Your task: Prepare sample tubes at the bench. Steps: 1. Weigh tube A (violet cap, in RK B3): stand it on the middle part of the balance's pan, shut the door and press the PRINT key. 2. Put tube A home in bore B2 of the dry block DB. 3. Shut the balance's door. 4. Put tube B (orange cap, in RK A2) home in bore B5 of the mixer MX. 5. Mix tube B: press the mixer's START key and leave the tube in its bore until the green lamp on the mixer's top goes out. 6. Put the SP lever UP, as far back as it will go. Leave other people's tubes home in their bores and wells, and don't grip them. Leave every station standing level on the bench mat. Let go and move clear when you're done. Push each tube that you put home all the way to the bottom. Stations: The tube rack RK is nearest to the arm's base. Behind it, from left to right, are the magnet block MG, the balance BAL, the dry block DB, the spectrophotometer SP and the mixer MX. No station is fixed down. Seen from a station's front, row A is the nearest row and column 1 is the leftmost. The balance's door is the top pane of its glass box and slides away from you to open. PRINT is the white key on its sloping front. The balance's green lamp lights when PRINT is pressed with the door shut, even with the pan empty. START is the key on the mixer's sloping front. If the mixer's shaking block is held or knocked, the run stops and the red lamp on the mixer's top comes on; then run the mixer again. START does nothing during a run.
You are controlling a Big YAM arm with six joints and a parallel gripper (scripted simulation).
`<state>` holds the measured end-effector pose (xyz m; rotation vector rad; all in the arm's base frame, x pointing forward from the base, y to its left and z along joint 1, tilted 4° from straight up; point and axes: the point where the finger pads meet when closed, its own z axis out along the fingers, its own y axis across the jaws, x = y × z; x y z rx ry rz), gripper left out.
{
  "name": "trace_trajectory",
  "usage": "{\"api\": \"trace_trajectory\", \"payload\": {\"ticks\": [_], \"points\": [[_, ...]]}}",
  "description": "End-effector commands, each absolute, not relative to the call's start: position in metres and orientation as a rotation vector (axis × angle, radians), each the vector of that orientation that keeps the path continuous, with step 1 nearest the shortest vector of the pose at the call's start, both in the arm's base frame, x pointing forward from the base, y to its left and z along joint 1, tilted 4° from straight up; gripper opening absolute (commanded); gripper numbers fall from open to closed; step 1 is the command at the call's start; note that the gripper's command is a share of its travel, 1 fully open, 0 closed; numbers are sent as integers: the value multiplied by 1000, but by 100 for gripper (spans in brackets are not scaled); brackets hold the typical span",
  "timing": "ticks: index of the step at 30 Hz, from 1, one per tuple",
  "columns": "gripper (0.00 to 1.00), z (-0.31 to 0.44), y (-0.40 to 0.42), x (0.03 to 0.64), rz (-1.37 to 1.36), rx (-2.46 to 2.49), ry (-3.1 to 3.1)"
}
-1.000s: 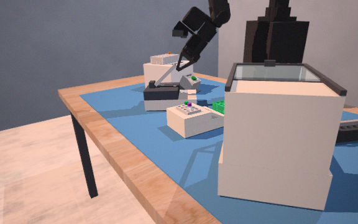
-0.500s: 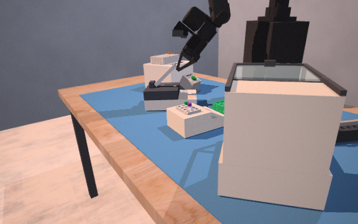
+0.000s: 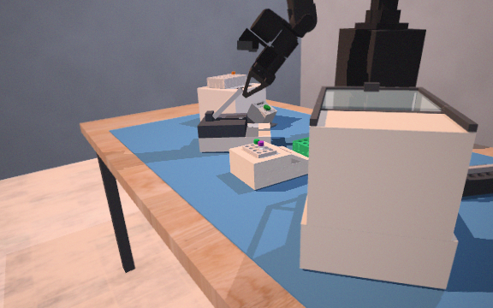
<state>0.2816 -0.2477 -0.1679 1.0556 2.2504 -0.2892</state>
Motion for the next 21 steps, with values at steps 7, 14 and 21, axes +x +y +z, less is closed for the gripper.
{"api": "trace_trajectory", "payload": {"ticks": [7, 14, 21], "points": [[0, -153, -261, 288, -302, 1049, 2237], [0, -149, -264, 290, -303, 1049, 2236], [0, -143, -269, 293, -303, 1048, 2234]]}}
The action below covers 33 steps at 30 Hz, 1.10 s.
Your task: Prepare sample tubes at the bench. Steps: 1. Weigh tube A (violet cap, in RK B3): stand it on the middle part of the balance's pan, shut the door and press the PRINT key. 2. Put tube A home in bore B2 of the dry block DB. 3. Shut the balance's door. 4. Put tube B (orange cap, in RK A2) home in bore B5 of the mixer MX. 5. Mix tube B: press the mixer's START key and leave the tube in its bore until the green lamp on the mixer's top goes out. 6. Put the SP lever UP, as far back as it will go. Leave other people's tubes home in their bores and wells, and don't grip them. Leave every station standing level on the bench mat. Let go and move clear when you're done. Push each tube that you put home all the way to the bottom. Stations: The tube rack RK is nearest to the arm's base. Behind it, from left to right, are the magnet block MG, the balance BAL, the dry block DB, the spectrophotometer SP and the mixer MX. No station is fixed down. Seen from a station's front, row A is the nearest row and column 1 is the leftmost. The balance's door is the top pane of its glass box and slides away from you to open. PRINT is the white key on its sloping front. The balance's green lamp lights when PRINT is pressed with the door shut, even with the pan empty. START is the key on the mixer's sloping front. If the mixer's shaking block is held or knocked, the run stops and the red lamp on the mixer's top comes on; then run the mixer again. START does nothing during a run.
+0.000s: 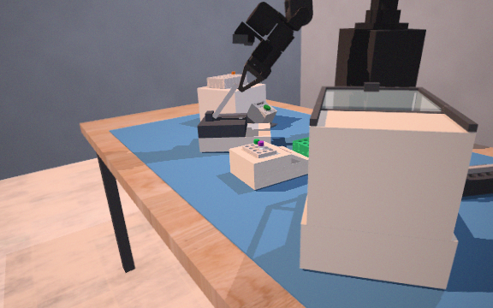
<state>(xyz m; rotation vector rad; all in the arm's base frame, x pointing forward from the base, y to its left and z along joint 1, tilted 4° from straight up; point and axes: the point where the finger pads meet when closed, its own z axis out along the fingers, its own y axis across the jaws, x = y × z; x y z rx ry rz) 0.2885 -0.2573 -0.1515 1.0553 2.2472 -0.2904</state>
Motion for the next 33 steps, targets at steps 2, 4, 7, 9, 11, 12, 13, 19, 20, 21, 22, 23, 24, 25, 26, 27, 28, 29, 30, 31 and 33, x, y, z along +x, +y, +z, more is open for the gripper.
{"api": "trace_trajectory", "payload": {"ticks": [2, 4, 7, 9, 11, 12, 13, 19, 20, 21, 22, 23, 24, 25, 26, 27, 28, 29, 30, 31, 33], "points": [[0, -142, -270, 294, -303, 1048, 2234], [0, -140, -271, 296, -304, 1048, 2234], [0, -142, -270, 295, -301, 1049, 2240], [0, -138, -273, 297, -304, 1048, 2233], [0, -137, -275, 298, -304, 1047, 2232], [0, -136, -275, 299, -304, 1047, 2232], [0, -135, -276, 299, -304, 1047, 2232], [0, -131, -280, 302, -305, 1047, 2231], [0, -131, -281, 303, -305, 1046, 2231], [0, -130, -282, 304, -305, 1046, 2230], [0, -130, -282, 304, -305, 1046, 2230], [0, -130, -282, 304, -305, 1046, 2230], [0, -135, -279, 302, -300, 1050, 2244], [0, -130, -282, 304, -304, 1046, 2233], [0, -128, -284, 305, -305, 1046, 2230], [0, -128, -284, 306, -305, 1046, 2229], [0, -127, -285, 307, -305, 1046, 2229], [0, -126, -286, 307, -305, 1046, 2229], [0, -126, -287, 308, -305, 1046, 2229], [0, -125, -287, 308, -306, 1046, 2229], [0, -124, -289, 309, -306, 1045, 2228]]}}
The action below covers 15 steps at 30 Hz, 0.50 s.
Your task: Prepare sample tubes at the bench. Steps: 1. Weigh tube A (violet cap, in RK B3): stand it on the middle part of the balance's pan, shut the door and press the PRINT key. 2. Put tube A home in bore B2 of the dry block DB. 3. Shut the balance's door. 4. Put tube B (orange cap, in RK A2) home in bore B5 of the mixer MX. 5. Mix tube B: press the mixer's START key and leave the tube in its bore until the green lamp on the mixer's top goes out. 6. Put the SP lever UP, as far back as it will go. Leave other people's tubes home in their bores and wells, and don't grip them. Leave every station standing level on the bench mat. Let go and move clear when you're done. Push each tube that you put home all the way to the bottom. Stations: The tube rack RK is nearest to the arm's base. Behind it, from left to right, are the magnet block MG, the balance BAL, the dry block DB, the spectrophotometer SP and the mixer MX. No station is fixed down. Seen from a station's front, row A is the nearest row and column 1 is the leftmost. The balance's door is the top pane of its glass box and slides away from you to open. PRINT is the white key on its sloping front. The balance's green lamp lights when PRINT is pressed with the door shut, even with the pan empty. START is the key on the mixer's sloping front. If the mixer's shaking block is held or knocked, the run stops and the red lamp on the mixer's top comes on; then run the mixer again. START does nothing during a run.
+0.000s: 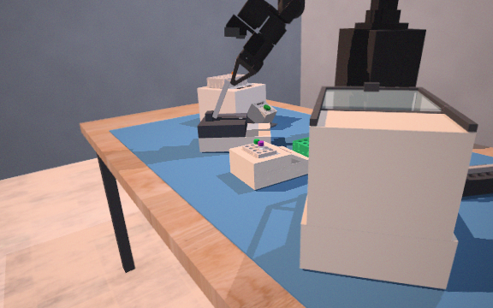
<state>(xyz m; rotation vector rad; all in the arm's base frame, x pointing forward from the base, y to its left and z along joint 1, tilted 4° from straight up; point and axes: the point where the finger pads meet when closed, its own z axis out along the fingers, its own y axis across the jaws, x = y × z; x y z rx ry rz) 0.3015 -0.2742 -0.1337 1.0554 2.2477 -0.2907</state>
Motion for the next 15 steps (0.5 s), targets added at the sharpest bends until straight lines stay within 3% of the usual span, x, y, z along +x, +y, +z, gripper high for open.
{"api": "trace_trajectory", "payload": {"ticks": [1, 15], "points": [[0, -124, -289, 310, -306, 1045, 2228], [0, -117, -298, 317, -307, 1044, 2226]]}}
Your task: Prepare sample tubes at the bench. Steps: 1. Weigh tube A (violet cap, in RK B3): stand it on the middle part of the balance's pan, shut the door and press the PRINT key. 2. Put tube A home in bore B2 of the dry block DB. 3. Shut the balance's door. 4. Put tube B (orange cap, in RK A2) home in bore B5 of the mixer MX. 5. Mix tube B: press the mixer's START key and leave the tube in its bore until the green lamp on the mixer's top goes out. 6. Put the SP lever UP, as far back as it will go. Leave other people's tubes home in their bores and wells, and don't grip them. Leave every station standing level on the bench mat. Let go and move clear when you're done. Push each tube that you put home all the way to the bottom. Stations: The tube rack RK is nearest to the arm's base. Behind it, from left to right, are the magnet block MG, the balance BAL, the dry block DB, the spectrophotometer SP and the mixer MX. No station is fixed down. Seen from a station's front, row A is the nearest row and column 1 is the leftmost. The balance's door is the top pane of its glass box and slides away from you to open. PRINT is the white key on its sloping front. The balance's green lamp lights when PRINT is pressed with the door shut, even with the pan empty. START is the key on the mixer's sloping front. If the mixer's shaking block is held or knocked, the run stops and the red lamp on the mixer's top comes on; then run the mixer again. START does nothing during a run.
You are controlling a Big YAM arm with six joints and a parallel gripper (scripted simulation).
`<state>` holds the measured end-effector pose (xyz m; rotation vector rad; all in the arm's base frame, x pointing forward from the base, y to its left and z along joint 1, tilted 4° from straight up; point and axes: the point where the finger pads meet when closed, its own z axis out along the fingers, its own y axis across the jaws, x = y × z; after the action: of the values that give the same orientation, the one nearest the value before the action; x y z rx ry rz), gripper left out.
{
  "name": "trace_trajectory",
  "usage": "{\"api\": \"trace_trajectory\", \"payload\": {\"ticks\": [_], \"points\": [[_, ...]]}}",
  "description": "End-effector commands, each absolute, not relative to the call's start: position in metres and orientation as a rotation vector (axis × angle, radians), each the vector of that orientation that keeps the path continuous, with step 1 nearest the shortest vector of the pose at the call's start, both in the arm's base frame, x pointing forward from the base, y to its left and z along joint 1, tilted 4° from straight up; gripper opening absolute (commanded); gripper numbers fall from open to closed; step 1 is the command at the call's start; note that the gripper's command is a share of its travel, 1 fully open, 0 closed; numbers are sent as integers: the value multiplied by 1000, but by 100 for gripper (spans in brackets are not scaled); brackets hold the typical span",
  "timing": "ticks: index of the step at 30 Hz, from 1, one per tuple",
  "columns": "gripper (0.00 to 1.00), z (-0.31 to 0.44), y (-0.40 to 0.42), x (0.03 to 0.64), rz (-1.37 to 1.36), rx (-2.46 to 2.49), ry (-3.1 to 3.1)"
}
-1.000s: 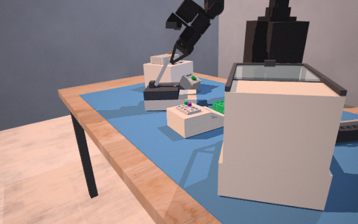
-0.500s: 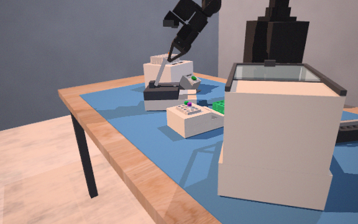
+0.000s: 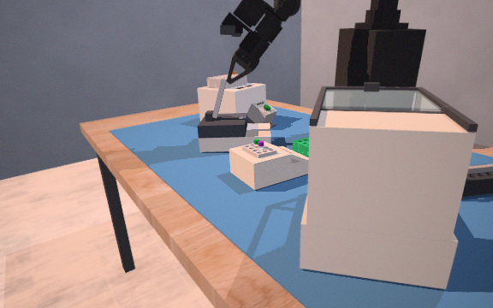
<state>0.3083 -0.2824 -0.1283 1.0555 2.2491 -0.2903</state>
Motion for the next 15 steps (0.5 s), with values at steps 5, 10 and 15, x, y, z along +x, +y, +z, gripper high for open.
{"api": "trace_trajectory", "payload": {"ticks": [5, 10, 15], "points": [[0, -115, -302, 320, -307, 1044, 2225], [0, -122, -300, 319, -300, 1049, 2244], [0, -113, -308, 325, -307, 1044, 2226]]}}
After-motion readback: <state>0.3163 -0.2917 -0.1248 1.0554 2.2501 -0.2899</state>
